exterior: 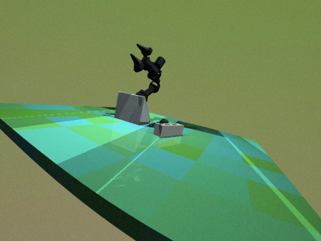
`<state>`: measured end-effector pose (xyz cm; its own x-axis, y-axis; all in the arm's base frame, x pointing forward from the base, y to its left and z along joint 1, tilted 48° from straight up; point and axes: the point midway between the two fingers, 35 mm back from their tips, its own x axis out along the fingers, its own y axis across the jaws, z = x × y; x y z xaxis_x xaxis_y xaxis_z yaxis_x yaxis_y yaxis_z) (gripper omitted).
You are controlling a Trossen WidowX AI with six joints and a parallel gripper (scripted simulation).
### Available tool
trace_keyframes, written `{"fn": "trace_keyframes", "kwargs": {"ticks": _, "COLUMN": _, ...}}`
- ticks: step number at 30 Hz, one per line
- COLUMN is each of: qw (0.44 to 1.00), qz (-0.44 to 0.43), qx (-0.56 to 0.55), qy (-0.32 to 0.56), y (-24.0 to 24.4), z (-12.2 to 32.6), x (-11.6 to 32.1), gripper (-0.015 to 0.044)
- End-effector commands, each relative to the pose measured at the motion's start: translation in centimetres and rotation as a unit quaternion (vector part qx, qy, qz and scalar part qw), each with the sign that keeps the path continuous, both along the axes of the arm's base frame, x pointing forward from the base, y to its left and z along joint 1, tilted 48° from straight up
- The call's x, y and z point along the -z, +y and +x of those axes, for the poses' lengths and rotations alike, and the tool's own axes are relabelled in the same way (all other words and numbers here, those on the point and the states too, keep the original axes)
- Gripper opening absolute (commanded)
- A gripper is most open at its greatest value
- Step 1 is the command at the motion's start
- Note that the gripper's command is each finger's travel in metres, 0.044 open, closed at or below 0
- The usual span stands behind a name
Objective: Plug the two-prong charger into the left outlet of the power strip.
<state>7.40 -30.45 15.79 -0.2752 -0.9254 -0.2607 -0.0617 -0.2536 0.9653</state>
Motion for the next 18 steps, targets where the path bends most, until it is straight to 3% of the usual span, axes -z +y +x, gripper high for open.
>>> {"fn": "trace_keyframes", "kwargs": {"ticks": 1, "qw": 0.998, "qz": 0.03, "qx": -0.043, "qy": 0.043, "y": -0.1, "z": 1.4, "x": 0.4, "gripper": 0.044}}
{"fn": "trace_keyframes", "kwargs": {"ticks": 18, "qw": 0.921, "qz": 0.158, "qx": -0.249, "qy": 0.256, "y": 1.2, "z": 6.8, "x": 4.2, "gripper": 0.044}}
